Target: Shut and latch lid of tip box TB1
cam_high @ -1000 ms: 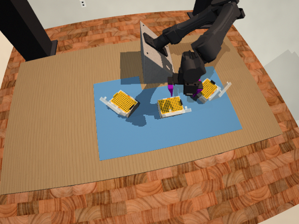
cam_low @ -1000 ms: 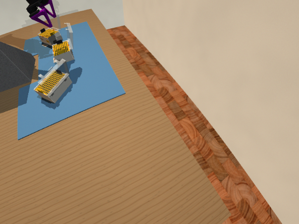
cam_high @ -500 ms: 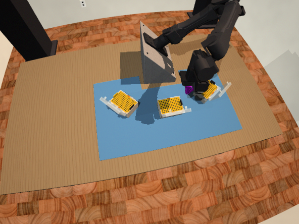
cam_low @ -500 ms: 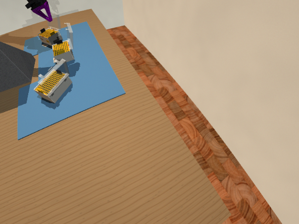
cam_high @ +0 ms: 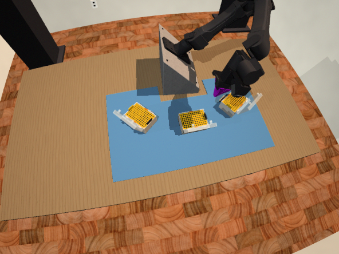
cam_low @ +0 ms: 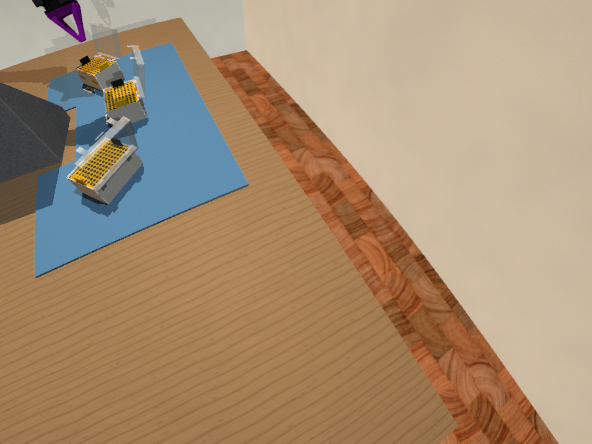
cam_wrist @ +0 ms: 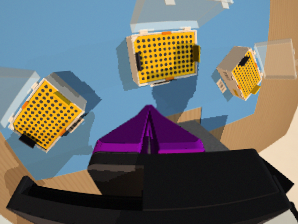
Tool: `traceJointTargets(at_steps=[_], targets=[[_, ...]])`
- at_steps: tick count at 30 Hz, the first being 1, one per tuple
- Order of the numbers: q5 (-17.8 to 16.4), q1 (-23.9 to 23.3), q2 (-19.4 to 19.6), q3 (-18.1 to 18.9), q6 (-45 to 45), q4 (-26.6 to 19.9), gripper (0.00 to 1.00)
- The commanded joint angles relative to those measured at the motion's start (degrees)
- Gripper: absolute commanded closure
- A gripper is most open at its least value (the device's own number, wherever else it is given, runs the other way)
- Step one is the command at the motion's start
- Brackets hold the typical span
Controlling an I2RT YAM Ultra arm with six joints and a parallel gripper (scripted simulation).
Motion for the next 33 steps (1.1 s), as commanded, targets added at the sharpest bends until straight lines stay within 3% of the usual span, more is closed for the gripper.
traceJointTargets(at_steps=[1,2,5,7,10,13,16,19,22,25,27,29,33], targets=[[4.42,0.14,-2.53,-0.20,0.08,-3.40,1.00],[4.42,0.15,-2.53,-0.21,0.09,-3.40,1.00],[9.42,2.89,-5.96,-0.43,0.23,-5.98,1.00],[9.41,2.81,-6.55,-0.64,0.14,-6.39,1.00],[14.41,5.63,-9.93,-0.90,0.35,-8.88,1.00],[14.39,5.49,-10.57,-1.08,0.21,-9.37,1.00],[19.40,8.37,-13.91,-1.39,0.48,-11.78,1.00],[19.37,8.16,-14.59,-1.52,0.26,-12.36,1.00],[24.40,11.14,-17.90,-1.88,0.63,-14.69,1.00],[24.35,10.83,-18.61,-1.96,0.32,-15.35,1.00],[20.71,6.17,-18.35,-3.80,-6.67,-13.18,1.00],[20.71,6.17,-18.35,-3.80,-6.67,-13.18,1.00],[13.49,-2.71,-15.92,-6.48,-20.49,-9.81,1.00]])
